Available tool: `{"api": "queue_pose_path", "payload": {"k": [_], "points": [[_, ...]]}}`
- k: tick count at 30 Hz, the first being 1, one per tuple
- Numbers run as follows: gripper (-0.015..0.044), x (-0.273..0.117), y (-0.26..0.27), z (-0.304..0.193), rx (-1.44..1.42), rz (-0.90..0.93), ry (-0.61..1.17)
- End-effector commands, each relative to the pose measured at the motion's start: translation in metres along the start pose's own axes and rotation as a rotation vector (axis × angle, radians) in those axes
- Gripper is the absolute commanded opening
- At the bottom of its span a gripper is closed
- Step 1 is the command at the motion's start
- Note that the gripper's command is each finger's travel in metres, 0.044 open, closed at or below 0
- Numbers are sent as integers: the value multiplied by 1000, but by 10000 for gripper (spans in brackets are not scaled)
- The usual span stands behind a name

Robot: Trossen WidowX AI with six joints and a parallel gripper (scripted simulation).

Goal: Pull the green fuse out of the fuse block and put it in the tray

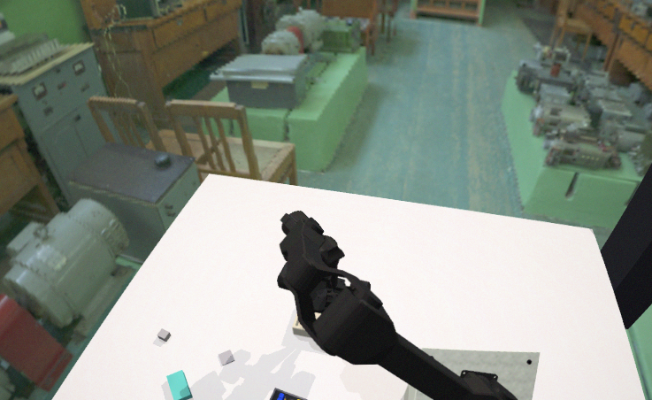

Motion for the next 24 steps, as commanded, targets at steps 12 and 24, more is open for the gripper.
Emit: {"api": "queue_pose_path", "payload": {"k": [12, 24], "points": [[262, 1, 1, 0, 2, 1, -1], [330, -36, 3, -1, 11, 3, -6]]}}
Point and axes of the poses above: the point midway between the two fingers, 35 mm back from their tips, its own x axis out along the fingers, its own y axis across the jaws, z = x × y, the point moved 5 cm from there along -x, back along the fingers, and after that the axes turned 12 degrees about -x, right-handed, at the moved point
